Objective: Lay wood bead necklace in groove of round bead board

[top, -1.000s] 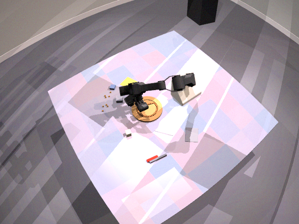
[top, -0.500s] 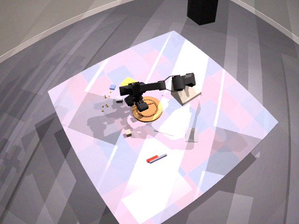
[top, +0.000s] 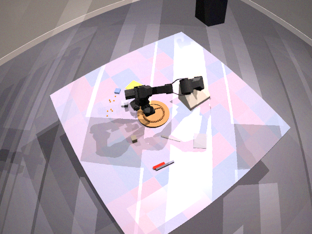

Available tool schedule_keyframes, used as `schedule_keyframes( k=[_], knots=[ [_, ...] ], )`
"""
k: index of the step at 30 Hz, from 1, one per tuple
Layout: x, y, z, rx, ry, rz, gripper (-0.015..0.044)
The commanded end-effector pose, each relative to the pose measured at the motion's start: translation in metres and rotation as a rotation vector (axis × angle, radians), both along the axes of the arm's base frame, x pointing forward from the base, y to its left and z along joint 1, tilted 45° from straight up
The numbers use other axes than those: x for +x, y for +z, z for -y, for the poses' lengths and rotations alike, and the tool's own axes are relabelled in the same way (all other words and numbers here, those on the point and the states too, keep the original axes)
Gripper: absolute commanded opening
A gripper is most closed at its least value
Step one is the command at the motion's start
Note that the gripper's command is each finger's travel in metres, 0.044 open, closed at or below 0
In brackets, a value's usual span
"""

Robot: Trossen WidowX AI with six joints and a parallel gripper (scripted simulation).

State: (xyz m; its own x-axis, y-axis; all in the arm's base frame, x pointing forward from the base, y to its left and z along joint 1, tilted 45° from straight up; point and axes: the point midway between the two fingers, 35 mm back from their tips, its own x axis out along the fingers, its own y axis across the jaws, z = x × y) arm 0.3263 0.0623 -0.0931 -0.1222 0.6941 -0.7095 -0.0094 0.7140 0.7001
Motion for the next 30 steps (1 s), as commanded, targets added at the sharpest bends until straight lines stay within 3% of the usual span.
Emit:
schedule_keyframes(
  k=[1, 24, 30],
  knots=[
    [0.001, 0.002, 0.002, 0.001, -0.001, 0.005, 0.0000],
    [0.005, -0.010, 0.003, 0.001, -0.001, 0.005, 0.0000],
    [0.007, -0.008, 0.005, 0.000, -0.001, 0.014, 0.0157]
  ],
)
